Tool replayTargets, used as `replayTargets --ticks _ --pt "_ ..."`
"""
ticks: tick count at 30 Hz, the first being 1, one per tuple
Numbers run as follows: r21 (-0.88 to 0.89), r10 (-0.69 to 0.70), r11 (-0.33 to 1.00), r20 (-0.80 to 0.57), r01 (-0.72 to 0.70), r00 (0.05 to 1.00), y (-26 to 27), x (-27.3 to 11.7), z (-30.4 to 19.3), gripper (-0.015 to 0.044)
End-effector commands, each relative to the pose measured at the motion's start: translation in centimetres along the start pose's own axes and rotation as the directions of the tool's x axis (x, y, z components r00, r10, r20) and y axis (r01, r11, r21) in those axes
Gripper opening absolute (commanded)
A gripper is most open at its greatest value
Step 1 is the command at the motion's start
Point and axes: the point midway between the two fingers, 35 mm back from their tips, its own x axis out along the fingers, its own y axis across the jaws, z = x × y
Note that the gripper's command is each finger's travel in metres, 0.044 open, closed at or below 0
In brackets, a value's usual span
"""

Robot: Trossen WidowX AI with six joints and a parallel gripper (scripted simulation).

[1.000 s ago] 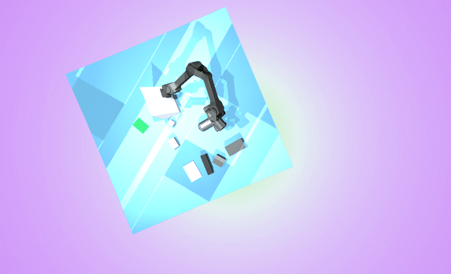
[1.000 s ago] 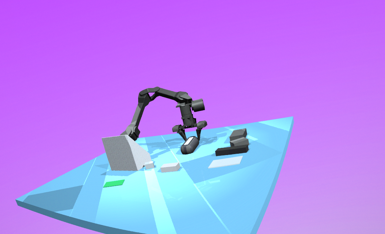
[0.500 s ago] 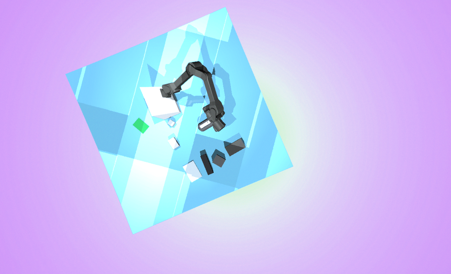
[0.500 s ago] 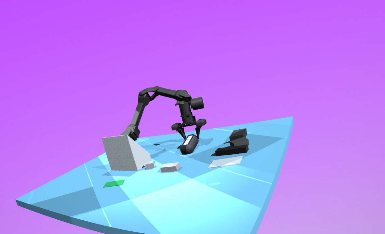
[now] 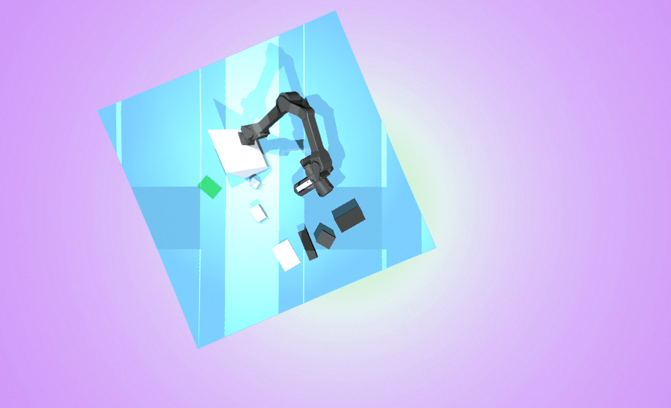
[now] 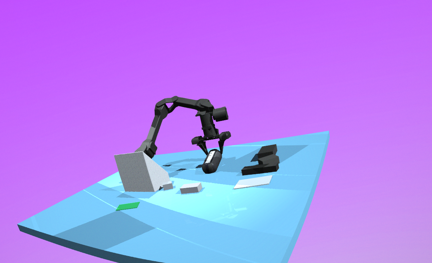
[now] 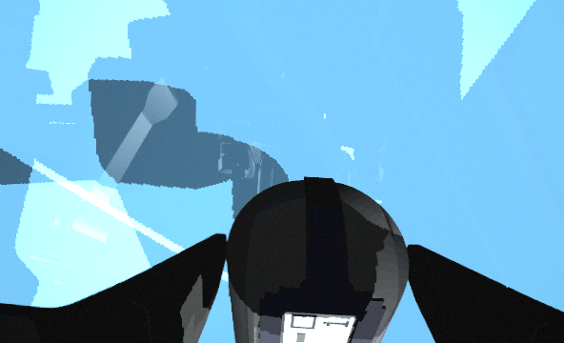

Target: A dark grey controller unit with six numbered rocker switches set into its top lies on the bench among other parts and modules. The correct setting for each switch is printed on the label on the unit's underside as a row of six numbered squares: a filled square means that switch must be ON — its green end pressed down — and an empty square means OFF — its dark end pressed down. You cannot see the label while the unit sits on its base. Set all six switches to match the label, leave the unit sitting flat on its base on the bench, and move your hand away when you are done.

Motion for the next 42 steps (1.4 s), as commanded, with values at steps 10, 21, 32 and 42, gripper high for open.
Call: replayTargets --ticks 10,21,32,42 --pt "0.001 -0.004 1.000 -0.003 0.004 1.000 -0.1 -1.1 -0.7 0.0336" --pt "0.001 -0.004 1.000 -0.004 0.004 1.000 -0.1 -1.8 -1.2 0.0336" --pt "0.002 -0.004 1.000 -0.005 0.004 1.000 -0.1 -2.5 -1.8 0.0336" --pt "0.002 -0.003 1.000 -0.005 0.003 1.000 -0.1 -3.1 -2.4 0.0336"
